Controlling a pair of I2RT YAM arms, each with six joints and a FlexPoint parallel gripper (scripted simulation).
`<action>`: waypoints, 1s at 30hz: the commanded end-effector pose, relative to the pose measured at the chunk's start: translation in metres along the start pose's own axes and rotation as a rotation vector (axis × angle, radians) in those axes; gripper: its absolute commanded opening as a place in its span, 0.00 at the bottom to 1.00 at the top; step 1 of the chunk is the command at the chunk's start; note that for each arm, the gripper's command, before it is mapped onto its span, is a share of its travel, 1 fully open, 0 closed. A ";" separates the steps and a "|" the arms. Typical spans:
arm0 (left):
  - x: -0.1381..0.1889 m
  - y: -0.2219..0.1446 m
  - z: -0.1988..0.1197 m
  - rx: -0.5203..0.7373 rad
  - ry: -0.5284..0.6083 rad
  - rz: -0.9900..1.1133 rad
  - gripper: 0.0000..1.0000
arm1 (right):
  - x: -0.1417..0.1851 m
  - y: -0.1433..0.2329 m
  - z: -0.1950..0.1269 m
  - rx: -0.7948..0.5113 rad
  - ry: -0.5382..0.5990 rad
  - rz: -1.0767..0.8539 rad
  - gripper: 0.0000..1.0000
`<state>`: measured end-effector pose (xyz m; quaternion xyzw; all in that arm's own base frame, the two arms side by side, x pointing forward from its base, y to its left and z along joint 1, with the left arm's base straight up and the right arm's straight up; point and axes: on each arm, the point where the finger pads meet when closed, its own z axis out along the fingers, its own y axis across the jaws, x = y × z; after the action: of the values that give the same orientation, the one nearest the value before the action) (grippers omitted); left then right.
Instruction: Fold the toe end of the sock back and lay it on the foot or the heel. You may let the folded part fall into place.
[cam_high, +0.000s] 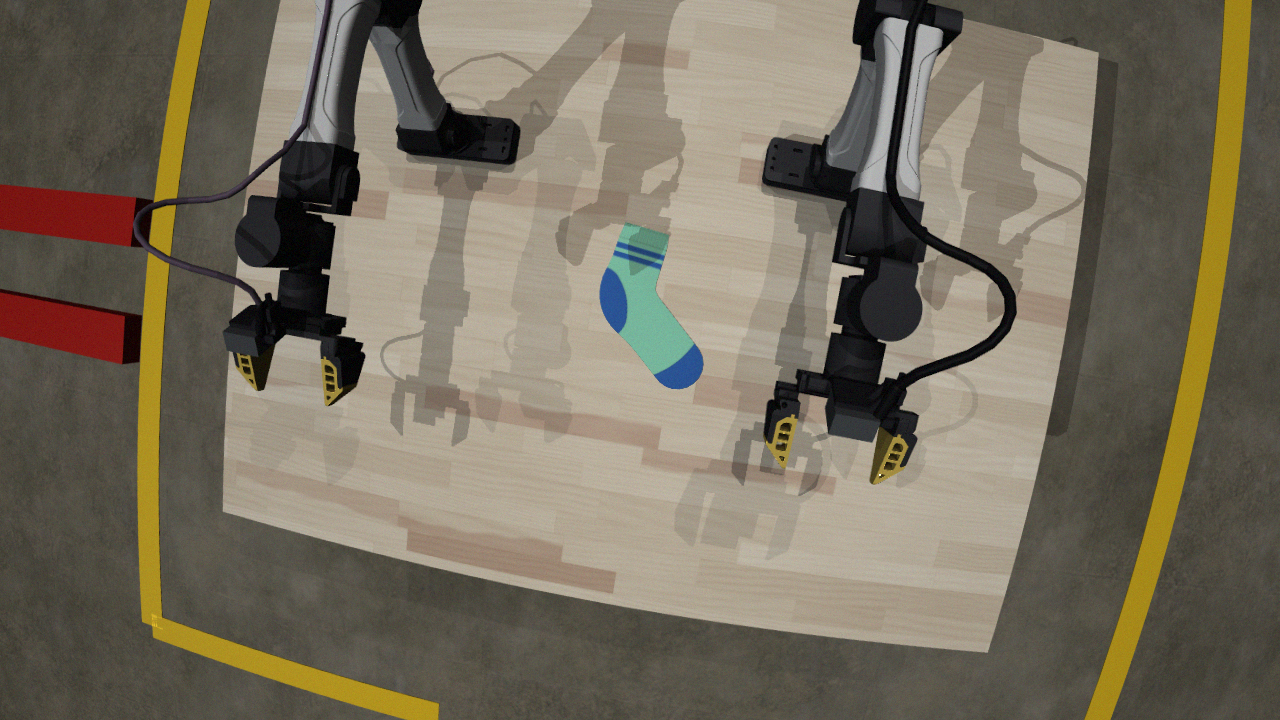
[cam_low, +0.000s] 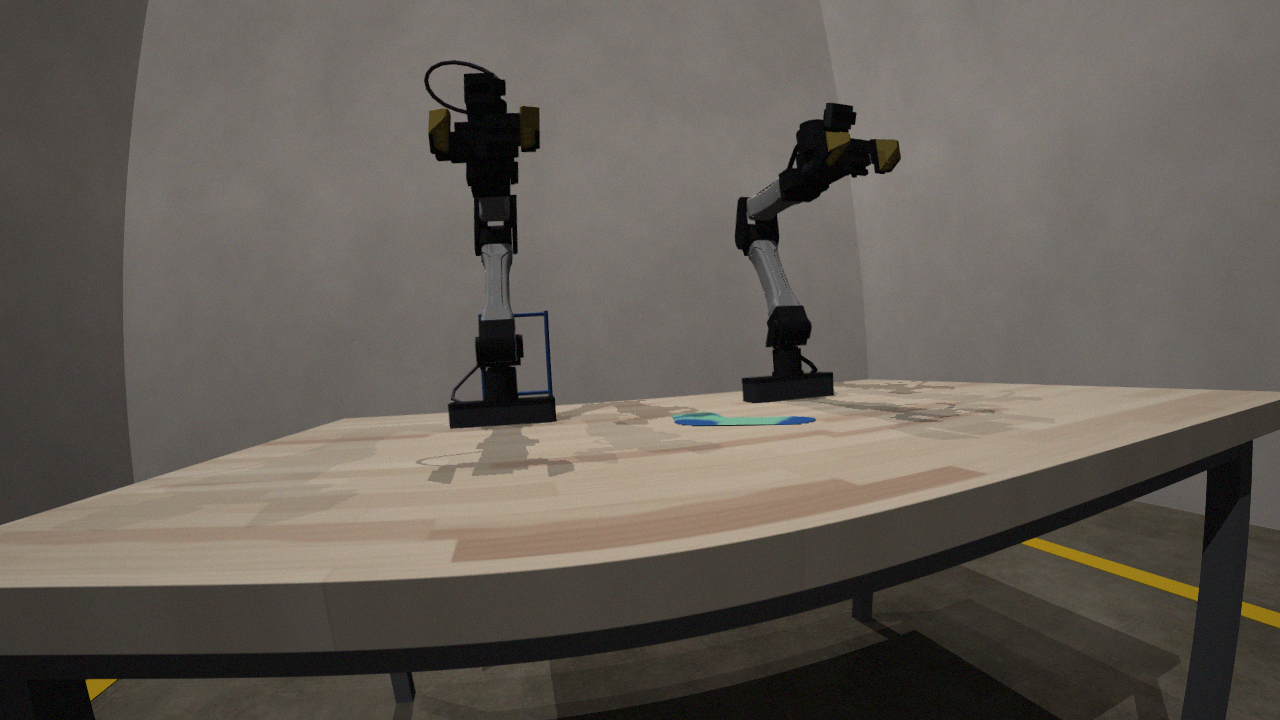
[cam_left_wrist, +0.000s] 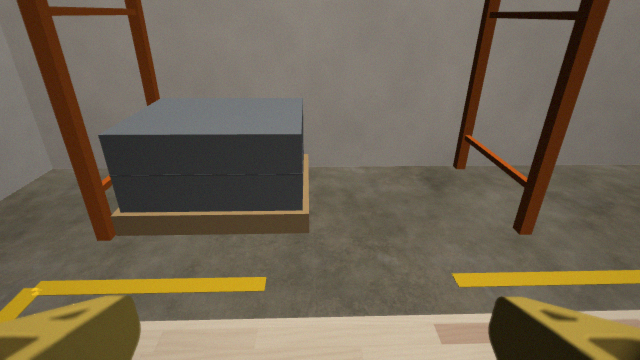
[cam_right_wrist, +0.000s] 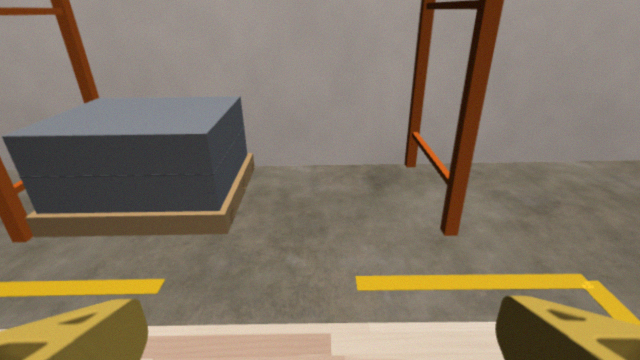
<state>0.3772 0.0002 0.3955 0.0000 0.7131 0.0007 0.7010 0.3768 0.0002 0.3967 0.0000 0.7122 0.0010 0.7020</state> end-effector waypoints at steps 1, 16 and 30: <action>-0.007 0.000 -0.002 0.001 -0.017 -0.001 1.00 | -0.005 0.000 -0.002 0.001 -0.014 -0.001 1.00; -0.007 0.000 -0.002 0.001 -0.017 -0.001 1.00 | -0.005 0.000 -0.002 0.001 -0.014 -0.001 1.00; 0.063 -0.033 0.037 0.104 0.295 0.090 0.34 | -0.005 0.000 -0.002 0.001 -0.014 -0.001 1.00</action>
<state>0.4067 -0.0214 0.3447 0.0428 0.7825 -0.0030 0.6212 0.3768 0.0002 0.3967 0.0000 0.7122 0.0010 0.7020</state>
